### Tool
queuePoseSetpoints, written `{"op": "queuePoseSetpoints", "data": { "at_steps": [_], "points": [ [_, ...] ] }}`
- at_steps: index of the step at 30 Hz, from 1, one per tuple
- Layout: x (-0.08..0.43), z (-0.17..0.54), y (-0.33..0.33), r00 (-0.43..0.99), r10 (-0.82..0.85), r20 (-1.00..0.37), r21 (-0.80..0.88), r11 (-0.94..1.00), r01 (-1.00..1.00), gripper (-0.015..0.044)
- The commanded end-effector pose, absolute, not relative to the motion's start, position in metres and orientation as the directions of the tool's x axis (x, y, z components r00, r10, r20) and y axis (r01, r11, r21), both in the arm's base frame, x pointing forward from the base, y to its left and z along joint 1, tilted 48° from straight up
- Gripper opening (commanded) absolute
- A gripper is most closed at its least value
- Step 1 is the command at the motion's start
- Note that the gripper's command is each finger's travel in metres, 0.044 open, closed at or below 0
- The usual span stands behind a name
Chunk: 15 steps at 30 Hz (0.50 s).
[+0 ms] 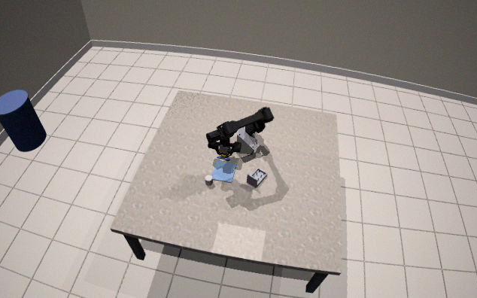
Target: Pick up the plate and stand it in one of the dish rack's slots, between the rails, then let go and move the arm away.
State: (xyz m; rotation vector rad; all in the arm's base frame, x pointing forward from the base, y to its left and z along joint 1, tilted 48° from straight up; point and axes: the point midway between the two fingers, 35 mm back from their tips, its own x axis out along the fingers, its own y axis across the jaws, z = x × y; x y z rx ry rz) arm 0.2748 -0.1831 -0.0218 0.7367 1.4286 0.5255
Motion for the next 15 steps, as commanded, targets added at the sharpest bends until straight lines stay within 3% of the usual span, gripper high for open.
{"op": "queuePoseSetpoints", "data": {
  "at_steps": [1,7,15],
  "points": [
    [0.273,-0.012,-0.195,0.090,0.721,-0.687,0.727,0.680,0.101,0.0000],
    [0.274,-0.005,-0.196,0.089,0.721,-0.687,0.726,0.677,0.123,0.0000],
    [0.279,0.028,-0.175,0.083,0.708,-0.702,0.681,0.631,0.371,0.0000]
  ]
}}
